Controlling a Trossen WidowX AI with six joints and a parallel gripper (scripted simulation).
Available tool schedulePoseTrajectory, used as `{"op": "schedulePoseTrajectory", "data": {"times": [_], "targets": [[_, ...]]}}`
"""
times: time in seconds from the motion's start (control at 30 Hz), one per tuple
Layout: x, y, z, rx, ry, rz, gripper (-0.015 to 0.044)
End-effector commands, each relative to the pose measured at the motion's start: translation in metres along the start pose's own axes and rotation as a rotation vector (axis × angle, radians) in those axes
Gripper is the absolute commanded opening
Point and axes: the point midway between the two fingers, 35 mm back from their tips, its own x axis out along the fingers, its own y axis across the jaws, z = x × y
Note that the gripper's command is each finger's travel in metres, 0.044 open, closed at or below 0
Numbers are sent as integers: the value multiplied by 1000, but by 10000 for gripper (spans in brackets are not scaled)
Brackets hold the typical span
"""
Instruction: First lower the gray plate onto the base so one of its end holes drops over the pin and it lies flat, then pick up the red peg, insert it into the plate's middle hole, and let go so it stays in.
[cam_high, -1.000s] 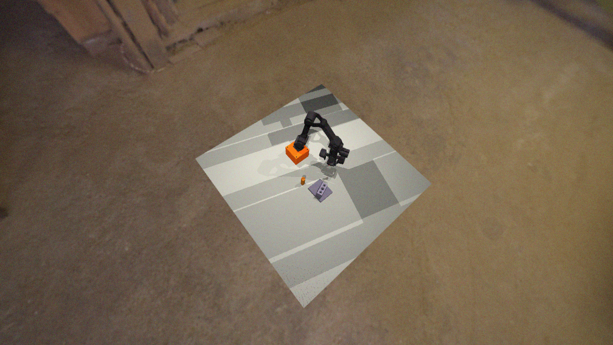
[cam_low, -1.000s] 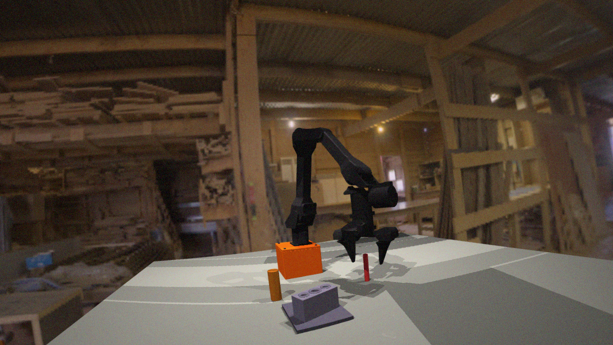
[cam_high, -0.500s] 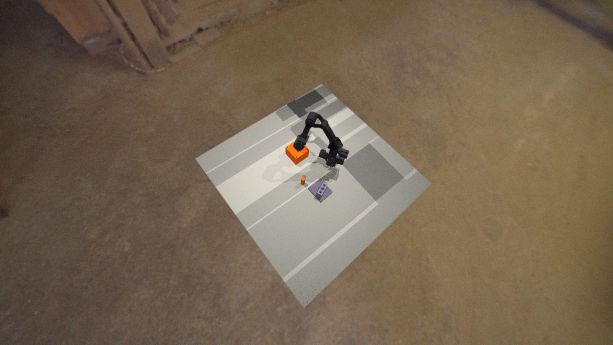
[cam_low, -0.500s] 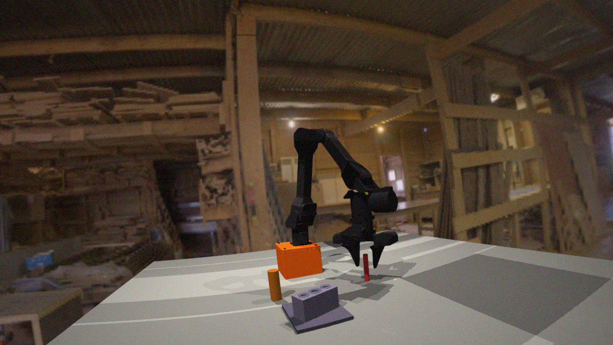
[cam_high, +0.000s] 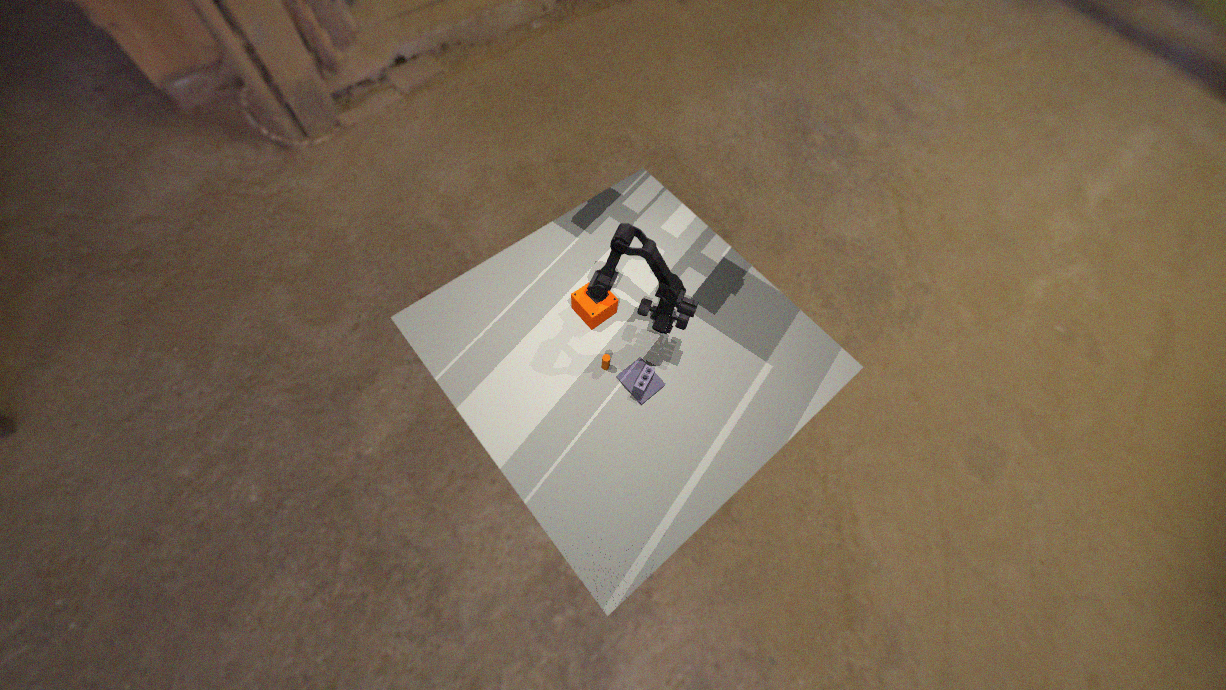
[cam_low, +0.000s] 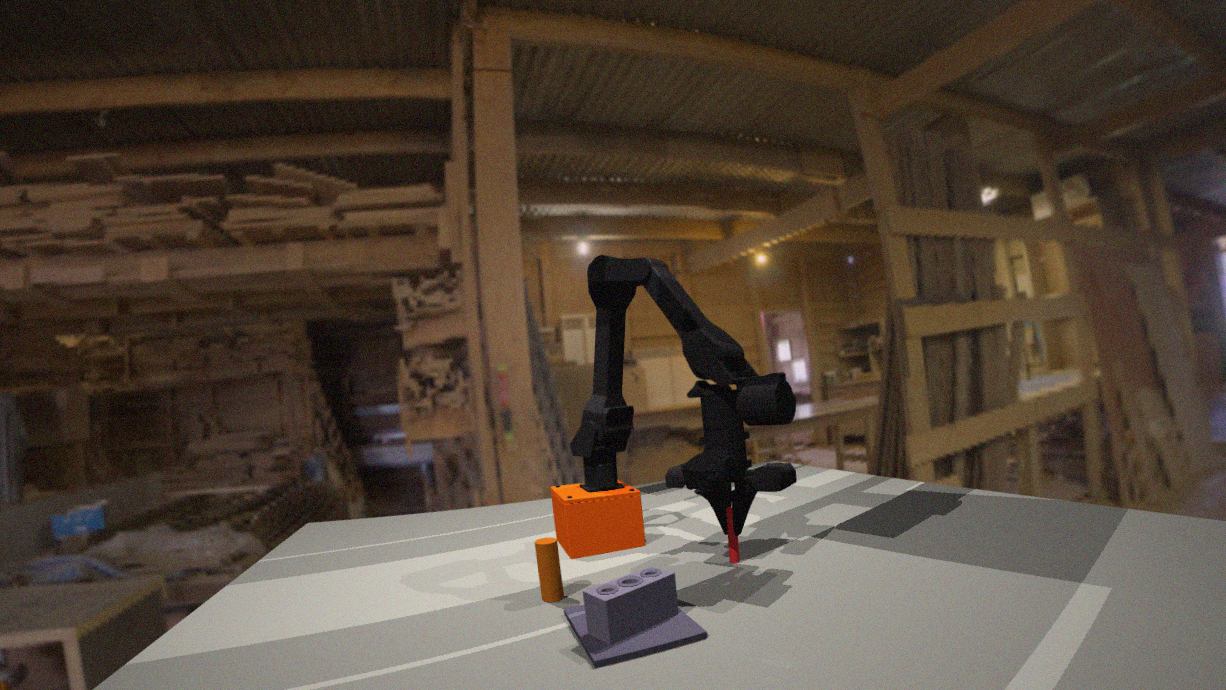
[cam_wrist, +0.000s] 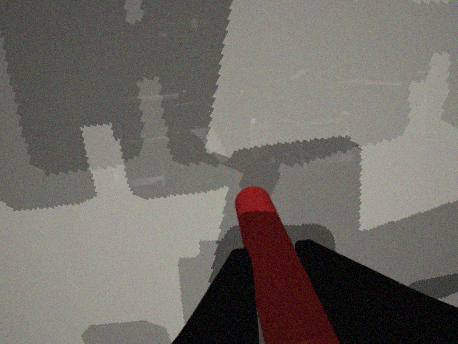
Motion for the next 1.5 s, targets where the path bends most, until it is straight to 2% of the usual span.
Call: {"op": "schedulePoseTrajectory", "data": {"times": [0.0, 0.23, 1.03, 1.07, 1.47], "targets": [[1, 0, 0, 4, 0, -1, 0], [-6, 1, 0, 4, 0, 0, 0], [-81, 8, 0, 4, 0, 1, 0], [-70, 7, 1, 8, 0, -11, 0], [-73, 19, 30, 15, -11, -4, 0]]}}
